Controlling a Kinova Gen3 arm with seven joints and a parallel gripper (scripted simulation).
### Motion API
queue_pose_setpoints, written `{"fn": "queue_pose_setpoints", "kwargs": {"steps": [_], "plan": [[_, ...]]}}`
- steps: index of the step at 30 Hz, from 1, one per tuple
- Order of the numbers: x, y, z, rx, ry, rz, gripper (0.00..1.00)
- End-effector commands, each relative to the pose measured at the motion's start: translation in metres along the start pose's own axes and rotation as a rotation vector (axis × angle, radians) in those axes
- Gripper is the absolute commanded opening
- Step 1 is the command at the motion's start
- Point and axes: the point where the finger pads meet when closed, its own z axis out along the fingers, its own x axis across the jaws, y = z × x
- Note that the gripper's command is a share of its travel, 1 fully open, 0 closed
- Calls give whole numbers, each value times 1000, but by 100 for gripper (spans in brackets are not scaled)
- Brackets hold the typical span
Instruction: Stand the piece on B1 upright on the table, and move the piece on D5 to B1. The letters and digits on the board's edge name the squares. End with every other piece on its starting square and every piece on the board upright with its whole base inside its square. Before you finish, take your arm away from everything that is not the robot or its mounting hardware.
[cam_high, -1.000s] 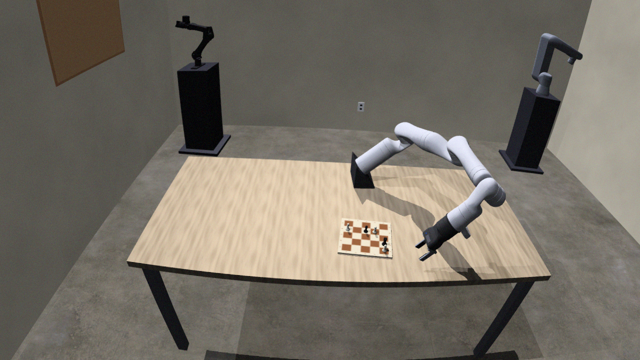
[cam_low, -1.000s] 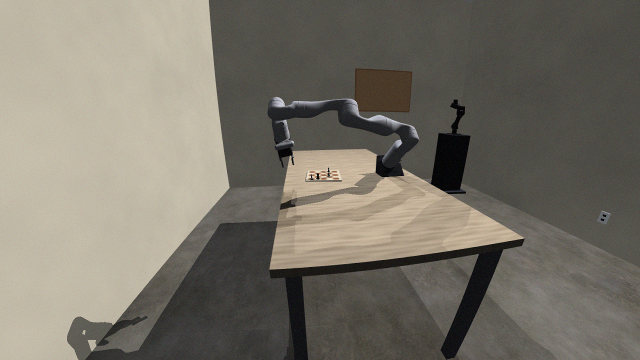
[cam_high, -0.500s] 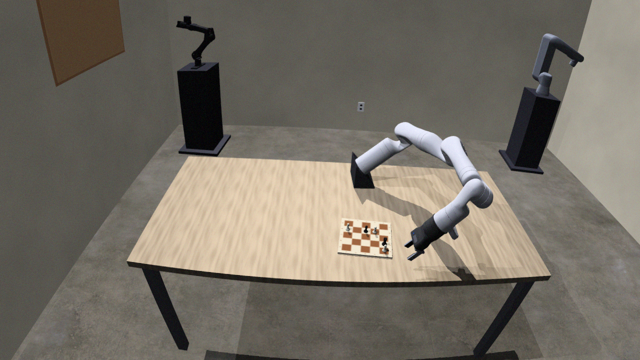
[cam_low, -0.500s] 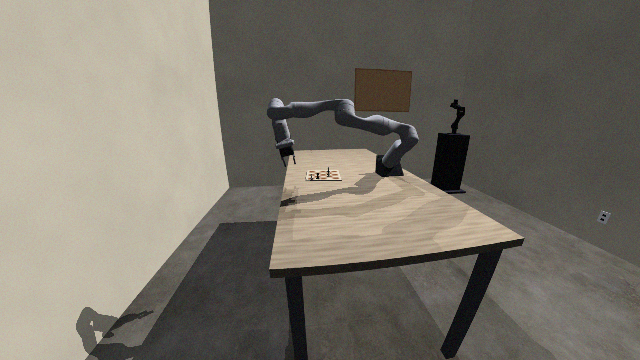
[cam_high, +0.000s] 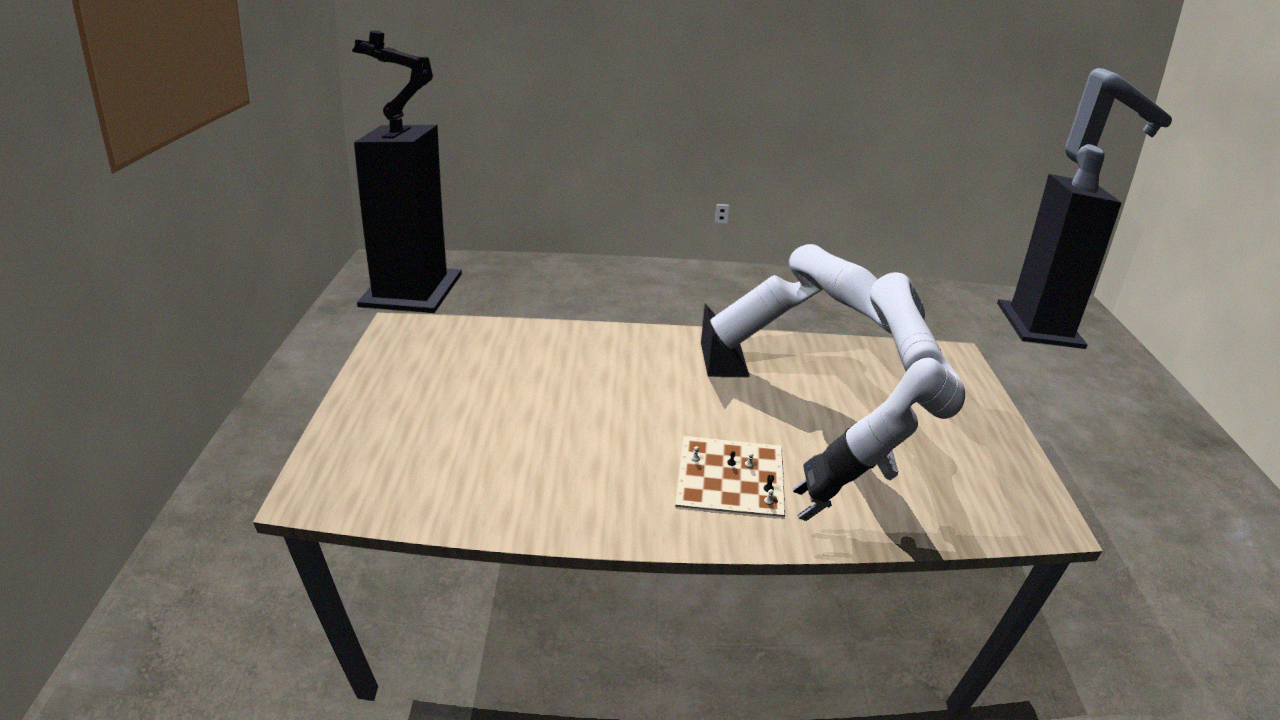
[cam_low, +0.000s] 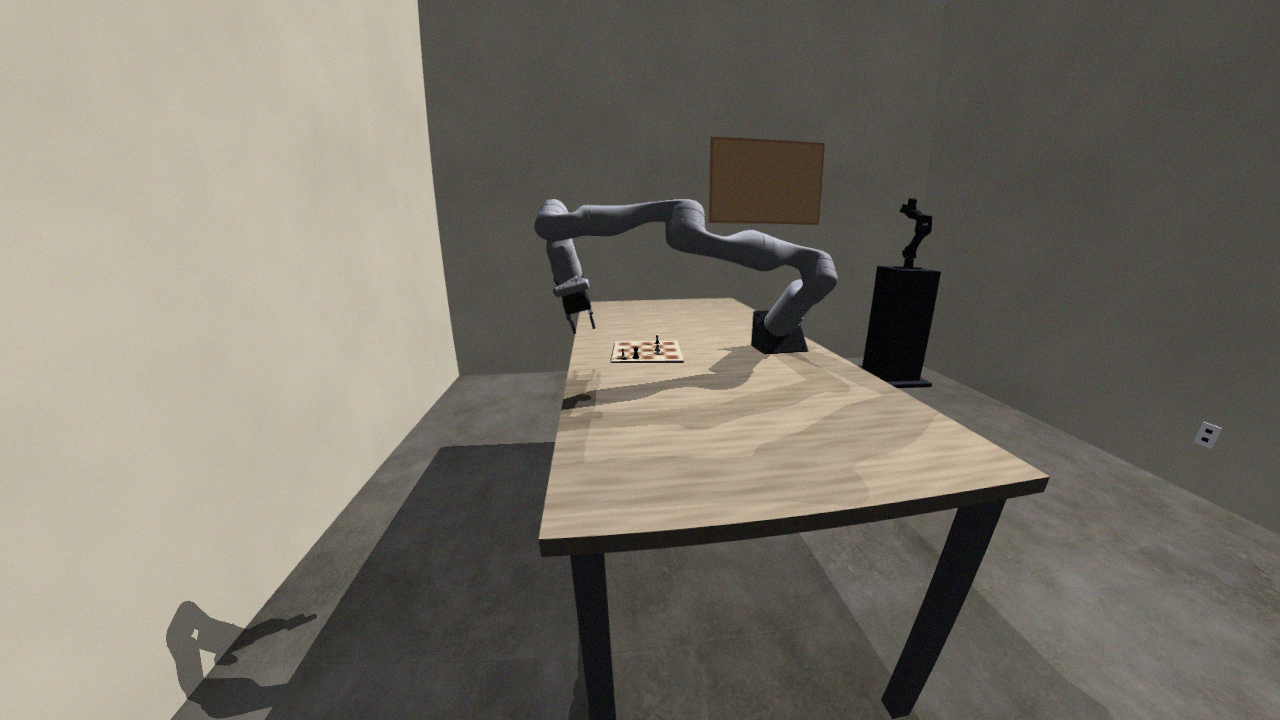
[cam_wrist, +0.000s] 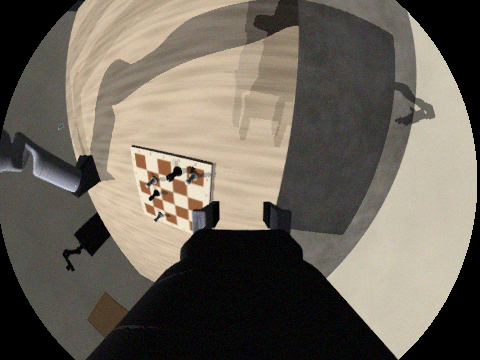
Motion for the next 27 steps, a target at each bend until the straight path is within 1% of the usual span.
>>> {"fn": "queue_pose_setpoints", "kwargs": {"steps": [1, 2, 12, 13, 23, 24, 27], "plan": [[0, 2, -1, 0, 1, 2, 100], [-9, 17, 18, 52, -24, 8, 100], [-9, 17, 18, 52, -24, 8, 100], [-18, 32, 36, 106, -46, 14, 100], [-18, 32, 36, 106, -46, 14, 100], [-28, 45, 53, 161, -63, 20, 100], [-28, 45, 53, 161, -63, 20, 100]]}}
